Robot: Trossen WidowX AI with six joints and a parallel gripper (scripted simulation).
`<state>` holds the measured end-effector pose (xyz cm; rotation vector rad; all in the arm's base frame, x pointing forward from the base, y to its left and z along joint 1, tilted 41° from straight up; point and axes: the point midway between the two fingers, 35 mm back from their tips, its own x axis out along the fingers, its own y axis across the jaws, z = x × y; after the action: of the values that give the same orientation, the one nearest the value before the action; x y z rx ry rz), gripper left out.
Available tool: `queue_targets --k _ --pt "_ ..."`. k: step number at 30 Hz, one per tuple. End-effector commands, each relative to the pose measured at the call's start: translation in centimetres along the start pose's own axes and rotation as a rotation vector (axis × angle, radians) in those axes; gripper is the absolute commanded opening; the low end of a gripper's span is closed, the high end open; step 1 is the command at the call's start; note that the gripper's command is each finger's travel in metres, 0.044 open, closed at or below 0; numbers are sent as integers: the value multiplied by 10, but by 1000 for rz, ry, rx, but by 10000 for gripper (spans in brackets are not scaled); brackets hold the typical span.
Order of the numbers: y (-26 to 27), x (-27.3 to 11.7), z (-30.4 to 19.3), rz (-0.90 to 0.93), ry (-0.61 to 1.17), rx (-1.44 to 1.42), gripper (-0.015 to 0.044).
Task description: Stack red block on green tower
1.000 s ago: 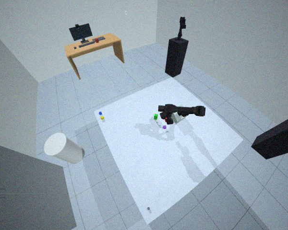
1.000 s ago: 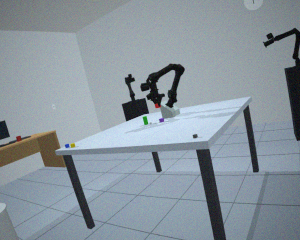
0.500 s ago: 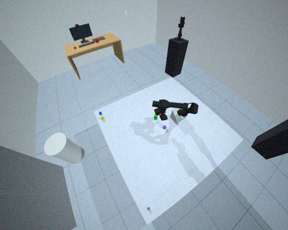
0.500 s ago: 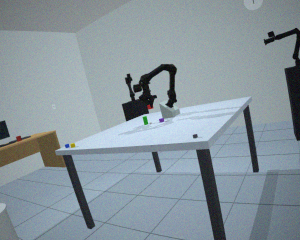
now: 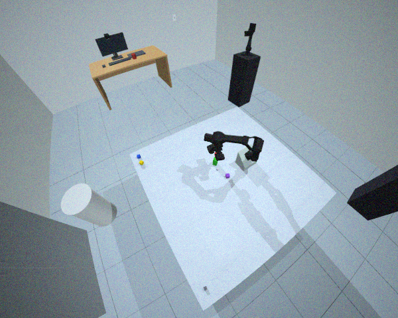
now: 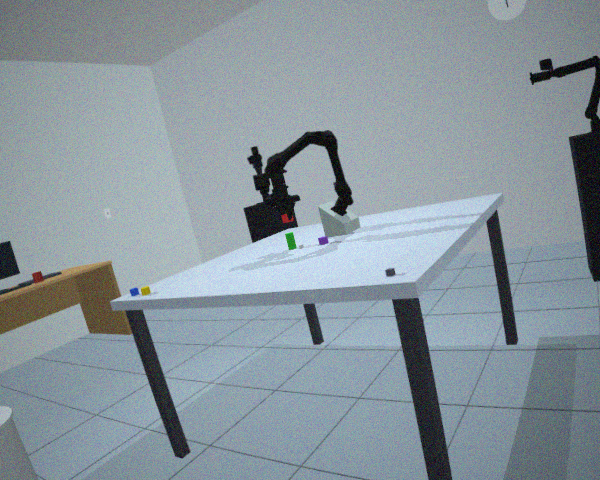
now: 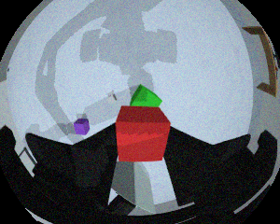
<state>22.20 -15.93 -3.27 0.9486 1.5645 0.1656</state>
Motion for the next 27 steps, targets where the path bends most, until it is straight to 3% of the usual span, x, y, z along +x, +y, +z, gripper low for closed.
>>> queue_targets --k 1,19,27 --pt "-9 1 5 -2 -2 -10 0" --pt "-10 49 6 -1 -2 -11 0" --pt "-10 50 6 -1 -2 -11 0"
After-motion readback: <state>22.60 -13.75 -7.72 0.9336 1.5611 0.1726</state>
